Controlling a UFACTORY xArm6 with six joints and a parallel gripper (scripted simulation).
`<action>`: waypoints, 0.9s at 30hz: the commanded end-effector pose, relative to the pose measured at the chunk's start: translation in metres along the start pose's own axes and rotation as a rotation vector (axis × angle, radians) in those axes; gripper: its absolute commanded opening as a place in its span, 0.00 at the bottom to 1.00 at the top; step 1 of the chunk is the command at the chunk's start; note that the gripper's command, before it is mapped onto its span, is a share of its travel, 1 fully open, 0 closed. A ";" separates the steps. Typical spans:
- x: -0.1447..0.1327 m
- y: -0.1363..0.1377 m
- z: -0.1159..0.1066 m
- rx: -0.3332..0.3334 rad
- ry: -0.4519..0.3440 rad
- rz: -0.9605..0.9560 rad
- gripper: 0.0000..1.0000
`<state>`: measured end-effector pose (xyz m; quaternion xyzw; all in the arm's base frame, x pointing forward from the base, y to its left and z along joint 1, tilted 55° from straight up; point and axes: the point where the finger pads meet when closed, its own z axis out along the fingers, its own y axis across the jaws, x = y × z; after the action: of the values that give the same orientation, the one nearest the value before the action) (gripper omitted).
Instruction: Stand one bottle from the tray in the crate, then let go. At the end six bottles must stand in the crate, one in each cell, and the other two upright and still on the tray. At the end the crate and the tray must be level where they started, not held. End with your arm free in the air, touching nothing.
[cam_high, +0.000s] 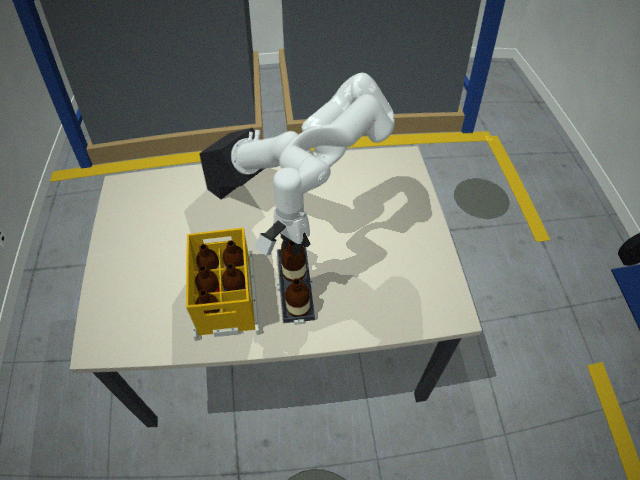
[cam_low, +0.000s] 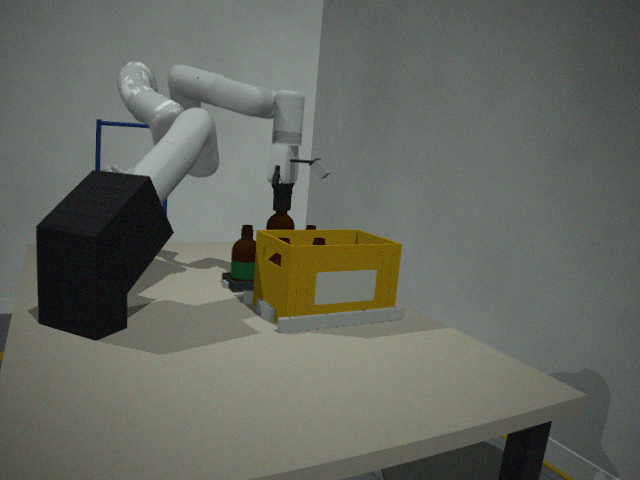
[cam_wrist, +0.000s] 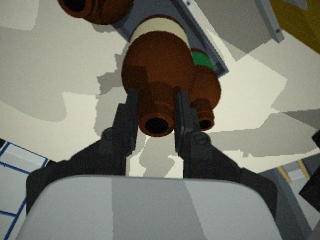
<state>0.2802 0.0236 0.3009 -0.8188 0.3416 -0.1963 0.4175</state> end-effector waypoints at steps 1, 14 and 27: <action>0.000 -0.001 -0.006 0.001 0.001 -0.002 0.00; 0.000 -0.001 -0.013 0.001 0.001 -0.002 0.00; 0.000 -0.001 -0.015 0.001 0.001 -0.002 0.00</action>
<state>0.2717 0.0160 0.3090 -0.8187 0.3413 -0.1963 0.4181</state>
